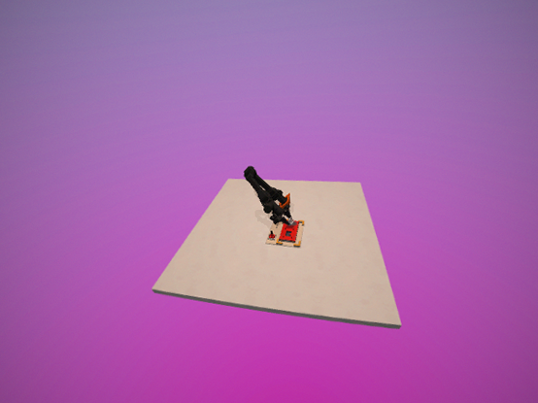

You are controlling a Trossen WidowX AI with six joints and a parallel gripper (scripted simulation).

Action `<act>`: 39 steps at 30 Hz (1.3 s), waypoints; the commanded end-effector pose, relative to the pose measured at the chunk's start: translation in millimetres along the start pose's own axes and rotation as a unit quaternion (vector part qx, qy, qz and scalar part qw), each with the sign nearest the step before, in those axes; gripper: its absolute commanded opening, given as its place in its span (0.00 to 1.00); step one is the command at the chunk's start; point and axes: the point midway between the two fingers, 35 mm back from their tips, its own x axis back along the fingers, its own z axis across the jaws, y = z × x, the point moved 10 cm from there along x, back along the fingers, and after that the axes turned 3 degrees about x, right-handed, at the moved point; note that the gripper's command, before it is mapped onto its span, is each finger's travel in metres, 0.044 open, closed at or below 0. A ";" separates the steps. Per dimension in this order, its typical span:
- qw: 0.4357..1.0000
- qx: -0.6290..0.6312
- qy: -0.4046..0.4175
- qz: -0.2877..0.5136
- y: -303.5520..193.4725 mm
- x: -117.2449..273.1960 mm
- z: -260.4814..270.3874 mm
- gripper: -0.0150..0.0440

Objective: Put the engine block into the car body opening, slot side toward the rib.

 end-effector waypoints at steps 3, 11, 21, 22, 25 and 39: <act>1.000 0.000 0.000 0.000 0.0 0.1 0.1 0.52; 1.000 0.000 0.000 0.000 0.0 0.1 0.1 0.88; 1.000 0.000 0.000 -0.003 -1.5 3.3 0.4 1.00; 1.000 0.001 0.000 -0.005 -2.4 6.7 0.5 1.00; 1.000 0.001 0.000 -0.007 -4.4 19.7 0.7 1.00; 1.000 0.004 0.000 -0.006 -6.8 41.9 1.0 1.00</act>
